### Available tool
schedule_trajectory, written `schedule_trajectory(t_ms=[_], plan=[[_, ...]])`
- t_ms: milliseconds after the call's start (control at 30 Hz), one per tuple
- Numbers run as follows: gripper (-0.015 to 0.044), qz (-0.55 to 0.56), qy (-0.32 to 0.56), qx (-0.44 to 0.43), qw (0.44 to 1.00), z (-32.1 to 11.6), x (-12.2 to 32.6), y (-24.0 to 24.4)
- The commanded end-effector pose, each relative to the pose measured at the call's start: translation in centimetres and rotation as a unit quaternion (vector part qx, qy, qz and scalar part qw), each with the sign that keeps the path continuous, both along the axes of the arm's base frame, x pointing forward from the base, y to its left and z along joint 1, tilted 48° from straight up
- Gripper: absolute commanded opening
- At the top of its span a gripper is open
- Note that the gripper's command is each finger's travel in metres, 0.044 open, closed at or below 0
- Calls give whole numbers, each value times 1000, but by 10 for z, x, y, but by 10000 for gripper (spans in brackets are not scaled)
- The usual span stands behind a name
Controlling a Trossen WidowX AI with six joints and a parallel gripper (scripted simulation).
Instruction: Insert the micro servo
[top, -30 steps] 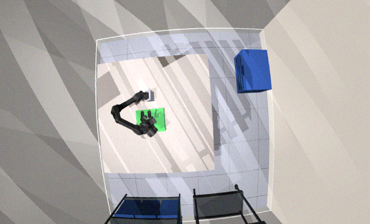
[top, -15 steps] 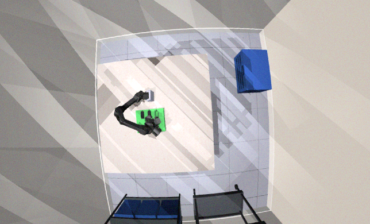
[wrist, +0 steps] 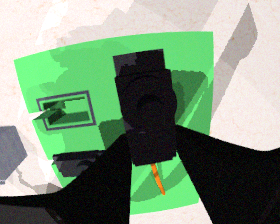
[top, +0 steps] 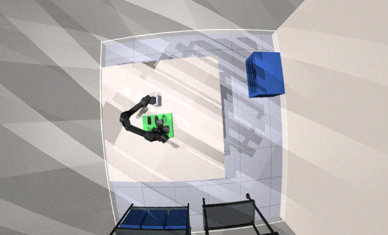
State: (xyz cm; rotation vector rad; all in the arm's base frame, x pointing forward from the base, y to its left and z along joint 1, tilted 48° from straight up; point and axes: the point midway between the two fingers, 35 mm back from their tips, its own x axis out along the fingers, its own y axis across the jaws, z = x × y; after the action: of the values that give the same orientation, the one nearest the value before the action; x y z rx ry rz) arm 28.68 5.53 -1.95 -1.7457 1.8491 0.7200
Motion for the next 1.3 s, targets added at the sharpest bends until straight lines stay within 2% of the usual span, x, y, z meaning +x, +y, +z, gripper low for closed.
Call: schedule_trajectory(t_ms=[0, 300, 633, 933, 1267], plan=[[0, -44, -49, -1, 998, 0, 0, 2], [0, -149, -163, -10, 975, 0, 0, 2], [0, -260, -285, -20, 922, 0, 0, 2], [0, -354, -387, -28, 851, 0, 0, 2], [0, -448, -490, -37, 747, 0, 0, 2]])
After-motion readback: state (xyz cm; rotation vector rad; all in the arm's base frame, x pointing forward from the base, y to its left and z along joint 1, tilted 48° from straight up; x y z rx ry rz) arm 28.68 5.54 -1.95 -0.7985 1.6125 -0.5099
